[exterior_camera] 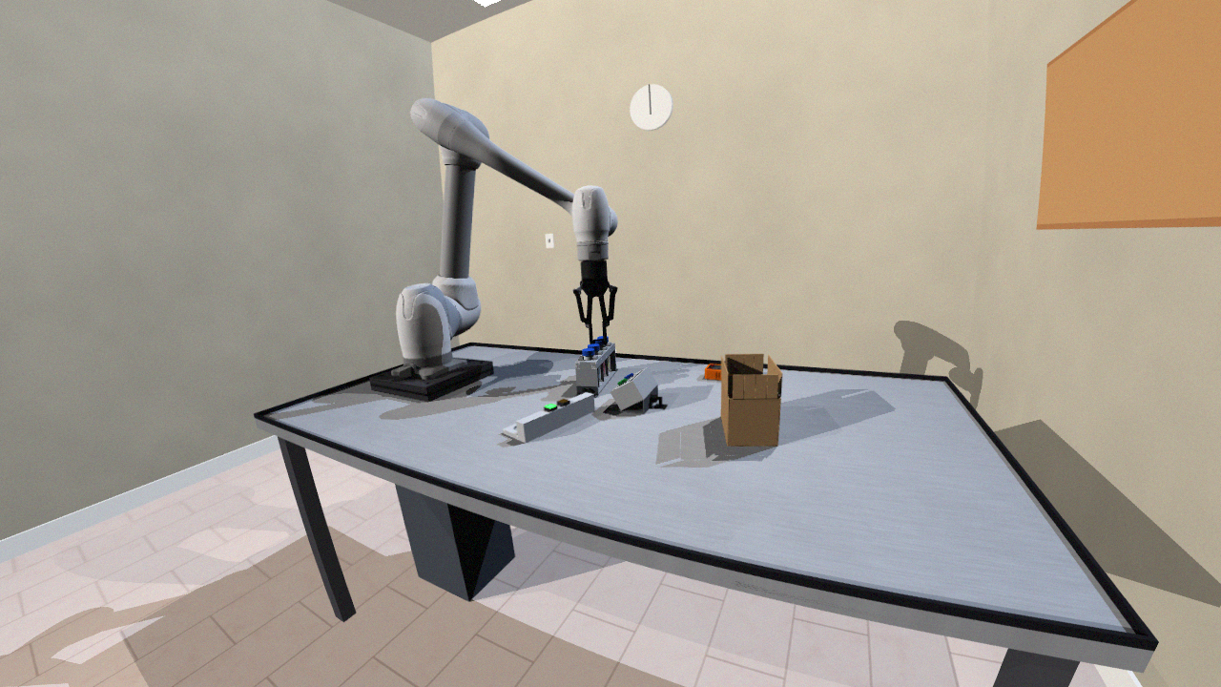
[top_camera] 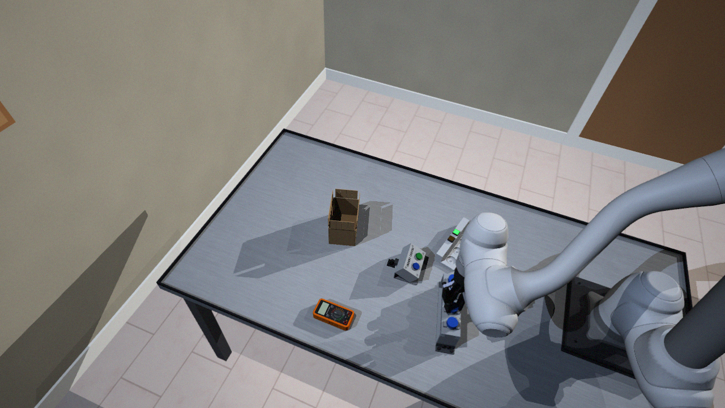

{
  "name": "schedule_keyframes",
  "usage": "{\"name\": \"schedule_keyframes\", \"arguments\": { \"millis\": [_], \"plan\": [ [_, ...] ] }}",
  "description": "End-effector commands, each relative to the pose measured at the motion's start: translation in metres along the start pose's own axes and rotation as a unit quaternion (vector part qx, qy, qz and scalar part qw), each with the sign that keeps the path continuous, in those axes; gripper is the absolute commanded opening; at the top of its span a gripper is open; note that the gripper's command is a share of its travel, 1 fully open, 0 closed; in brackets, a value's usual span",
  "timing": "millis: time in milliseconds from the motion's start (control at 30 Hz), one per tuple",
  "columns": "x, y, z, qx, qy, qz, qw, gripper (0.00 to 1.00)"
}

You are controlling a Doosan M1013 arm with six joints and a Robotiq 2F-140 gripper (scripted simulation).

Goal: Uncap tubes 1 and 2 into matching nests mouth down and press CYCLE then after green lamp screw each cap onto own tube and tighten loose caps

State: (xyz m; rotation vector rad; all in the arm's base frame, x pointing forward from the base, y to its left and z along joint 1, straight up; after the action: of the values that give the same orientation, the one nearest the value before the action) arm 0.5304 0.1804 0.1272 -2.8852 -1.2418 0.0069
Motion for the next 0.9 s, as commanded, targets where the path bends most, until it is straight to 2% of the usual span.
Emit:
{"name": "schedule_keyframes", "arguments": {
  "millis": [0, 233, 500, 567, 867],
  "plan": [
    [0.0004, 0.0001, -0.0006, 0.0, 0.001, 0.0, 1.0, 0.3],
    [0.0004, 0.0001, -0.0006, 0.0, 0.001, 0.0, 1.0, 0.3],
    [0.0004, 0.0002, -0.0005, 0.0, 0.001, 0.133, 0.991, 0.3],
    [0.0004, 0.0002, -0.0005, 0.0, 0.001, 0.133, 0.991, 0.3],
    [0.0004, 0.0002, -0.0004, 0.0, 0.001, 0.279, 0.96, 0.3]
  ]
}}
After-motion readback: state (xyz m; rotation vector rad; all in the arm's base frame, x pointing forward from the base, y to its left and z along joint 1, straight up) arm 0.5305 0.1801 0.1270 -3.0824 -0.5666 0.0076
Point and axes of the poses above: the point where the finger pads meet when closed, its own z axis out along the fingers, its own x axis across the jaws, y = z × x, the point moved 3 cm from there along -z, back along the fingers, and after that the axes turned 14 degrees about -z, right-handed, at the moved point
